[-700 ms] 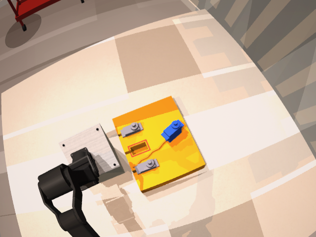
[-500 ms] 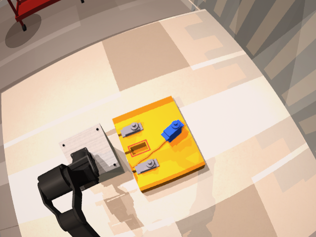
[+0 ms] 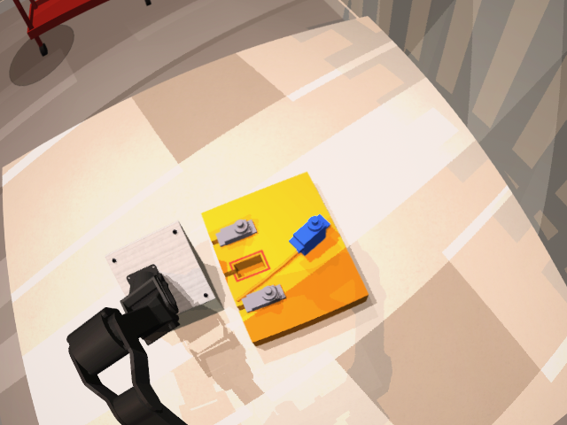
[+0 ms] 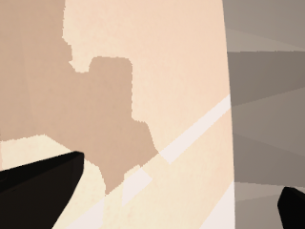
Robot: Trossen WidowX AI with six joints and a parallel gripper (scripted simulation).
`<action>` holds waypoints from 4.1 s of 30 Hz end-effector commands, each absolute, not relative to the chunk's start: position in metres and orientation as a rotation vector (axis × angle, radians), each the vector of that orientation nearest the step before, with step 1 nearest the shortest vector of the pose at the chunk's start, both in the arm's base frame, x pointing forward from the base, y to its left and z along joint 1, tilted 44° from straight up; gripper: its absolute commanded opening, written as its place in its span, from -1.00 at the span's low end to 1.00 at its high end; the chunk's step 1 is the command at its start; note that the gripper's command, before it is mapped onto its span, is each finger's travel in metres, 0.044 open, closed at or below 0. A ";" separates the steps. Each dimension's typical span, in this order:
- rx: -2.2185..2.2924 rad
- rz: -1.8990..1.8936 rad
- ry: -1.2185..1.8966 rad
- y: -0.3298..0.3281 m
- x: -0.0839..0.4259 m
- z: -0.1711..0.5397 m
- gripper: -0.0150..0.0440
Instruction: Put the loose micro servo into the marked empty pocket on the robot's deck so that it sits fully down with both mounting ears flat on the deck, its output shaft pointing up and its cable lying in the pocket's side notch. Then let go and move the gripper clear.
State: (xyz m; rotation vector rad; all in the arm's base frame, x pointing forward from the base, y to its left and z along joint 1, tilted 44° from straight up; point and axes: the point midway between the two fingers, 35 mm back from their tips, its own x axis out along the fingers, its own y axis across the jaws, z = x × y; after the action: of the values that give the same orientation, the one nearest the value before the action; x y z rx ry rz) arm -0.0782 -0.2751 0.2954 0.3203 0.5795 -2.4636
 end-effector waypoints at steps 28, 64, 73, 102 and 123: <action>0.136 -1.713 1.038 -0.297 0.114 0.212 1.00; -0.481 -0.712 1.477 -0.094 0.305 0.078 1.00; -0.697 -0.495 1.541 -0.027 0.312 0.051 1.00; -0.819 -0.387 1.566 -0.020 0.309 0.005 1.00; -0.819 -0.387 1.566 -0.023 0.309 0.003 -0.18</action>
State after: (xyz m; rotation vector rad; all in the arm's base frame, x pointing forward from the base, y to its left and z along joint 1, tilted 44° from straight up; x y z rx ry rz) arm 0.3094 -0.0221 0.0029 -0.8137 1.5667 -0.3864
